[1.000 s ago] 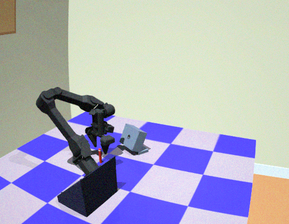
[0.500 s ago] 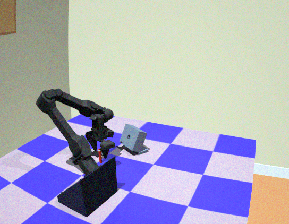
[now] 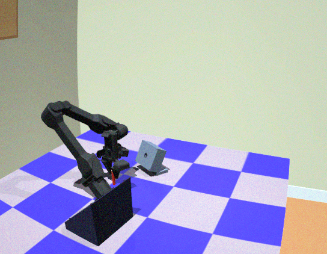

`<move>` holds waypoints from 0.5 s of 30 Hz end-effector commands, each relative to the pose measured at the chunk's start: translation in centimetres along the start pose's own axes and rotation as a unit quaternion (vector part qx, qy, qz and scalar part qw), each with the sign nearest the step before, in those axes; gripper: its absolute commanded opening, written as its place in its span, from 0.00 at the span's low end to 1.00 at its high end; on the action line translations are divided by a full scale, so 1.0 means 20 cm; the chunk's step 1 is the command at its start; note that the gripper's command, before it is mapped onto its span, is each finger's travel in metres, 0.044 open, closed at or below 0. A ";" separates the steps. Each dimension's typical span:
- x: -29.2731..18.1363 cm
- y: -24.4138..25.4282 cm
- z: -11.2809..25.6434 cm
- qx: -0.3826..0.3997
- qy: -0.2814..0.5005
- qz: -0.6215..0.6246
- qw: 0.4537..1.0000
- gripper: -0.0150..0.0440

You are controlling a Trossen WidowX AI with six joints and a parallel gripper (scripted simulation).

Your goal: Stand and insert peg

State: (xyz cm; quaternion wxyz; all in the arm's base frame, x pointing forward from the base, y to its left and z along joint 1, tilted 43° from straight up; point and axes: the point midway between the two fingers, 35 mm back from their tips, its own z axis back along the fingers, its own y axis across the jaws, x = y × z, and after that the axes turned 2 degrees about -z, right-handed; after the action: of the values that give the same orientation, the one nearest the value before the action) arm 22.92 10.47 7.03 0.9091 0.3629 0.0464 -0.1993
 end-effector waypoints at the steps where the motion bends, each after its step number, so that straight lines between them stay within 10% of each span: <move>1: 0.00 0.00 0.00 0.000 0.000 0.001 1.000 0.47; 15: 0.00 0.00 0.02 0.000 0.000 0.001 1.000 0.25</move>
State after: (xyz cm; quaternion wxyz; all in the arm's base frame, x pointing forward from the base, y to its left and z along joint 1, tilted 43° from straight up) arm 22.86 10.41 7.05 0.9089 0.3627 0.0481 -0.2003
